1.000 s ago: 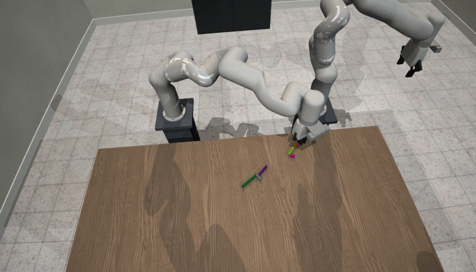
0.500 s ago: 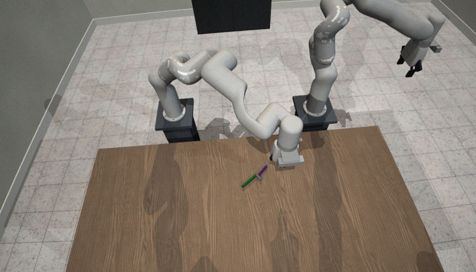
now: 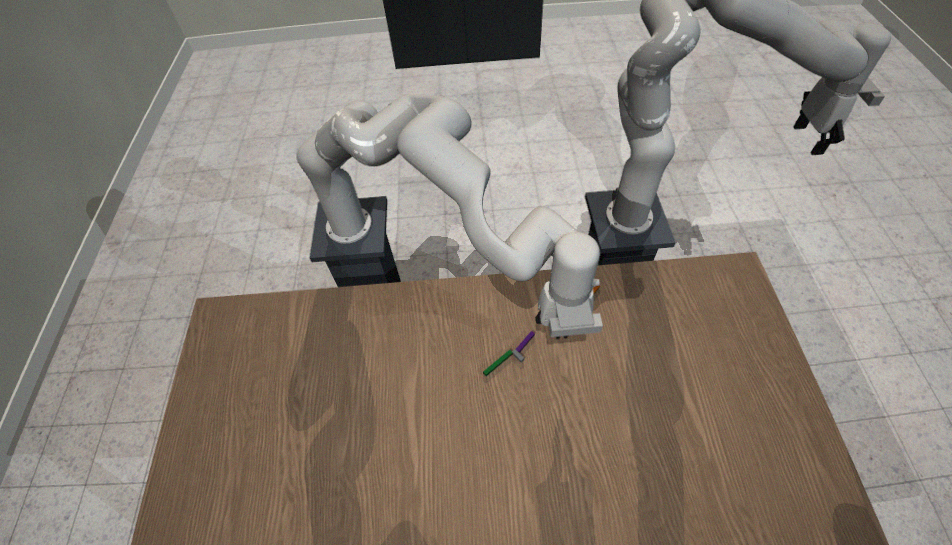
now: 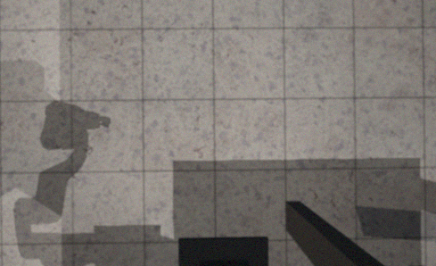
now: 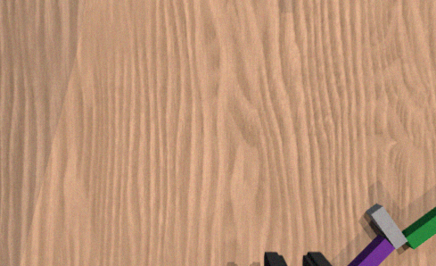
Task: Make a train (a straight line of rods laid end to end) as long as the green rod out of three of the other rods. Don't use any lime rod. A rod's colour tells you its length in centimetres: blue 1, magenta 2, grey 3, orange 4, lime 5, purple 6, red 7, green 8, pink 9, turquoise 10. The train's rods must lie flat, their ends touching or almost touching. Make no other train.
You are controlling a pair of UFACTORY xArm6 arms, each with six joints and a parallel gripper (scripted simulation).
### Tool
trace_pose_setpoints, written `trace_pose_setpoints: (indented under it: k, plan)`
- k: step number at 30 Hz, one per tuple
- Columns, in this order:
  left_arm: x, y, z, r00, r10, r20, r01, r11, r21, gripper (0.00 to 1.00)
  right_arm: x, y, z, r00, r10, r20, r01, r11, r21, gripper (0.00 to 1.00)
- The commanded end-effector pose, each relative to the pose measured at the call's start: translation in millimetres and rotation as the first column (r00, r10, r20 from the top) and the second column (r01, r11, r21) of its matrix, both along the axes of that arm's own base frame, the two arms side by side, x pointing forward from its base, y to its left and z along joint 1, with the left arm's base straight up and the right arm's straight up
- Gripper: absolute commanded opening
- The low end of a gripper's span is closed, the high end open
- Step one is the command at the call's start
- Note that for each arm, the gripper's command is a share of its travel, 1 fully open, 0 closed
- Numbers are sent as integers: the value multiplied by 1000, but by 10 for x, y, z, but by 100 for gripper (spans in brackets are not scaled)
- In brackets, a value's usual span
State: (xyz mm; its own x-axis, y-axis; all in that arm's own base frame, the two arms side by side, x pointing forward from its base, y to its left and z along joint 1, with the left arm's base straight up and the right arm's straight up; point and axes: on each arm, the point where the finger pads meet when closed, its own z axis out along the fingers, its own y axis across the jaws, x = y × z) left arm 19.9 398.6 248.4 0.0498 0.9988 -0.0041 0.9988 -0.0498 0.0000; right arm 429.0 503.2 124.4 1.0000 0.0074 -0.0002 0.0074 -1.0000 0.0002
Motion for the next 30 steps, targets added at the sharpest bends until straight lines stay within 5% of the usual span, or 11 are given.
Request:
trace_pose_setpoints:
  k: [1, 30]
  plan:
    - [0, 9, 16, 1000, 0, 0, 0, 1000, 4, 100, 11, 9, 21, 1000, 0, 4, 0, 1000, 5, 6]
    - [0, 9, 16, 1000, 0, 0, 0, 1000, 4, 100, 12, 9, -832, 1000, 0, 4, 0, 1000, 5, 6]
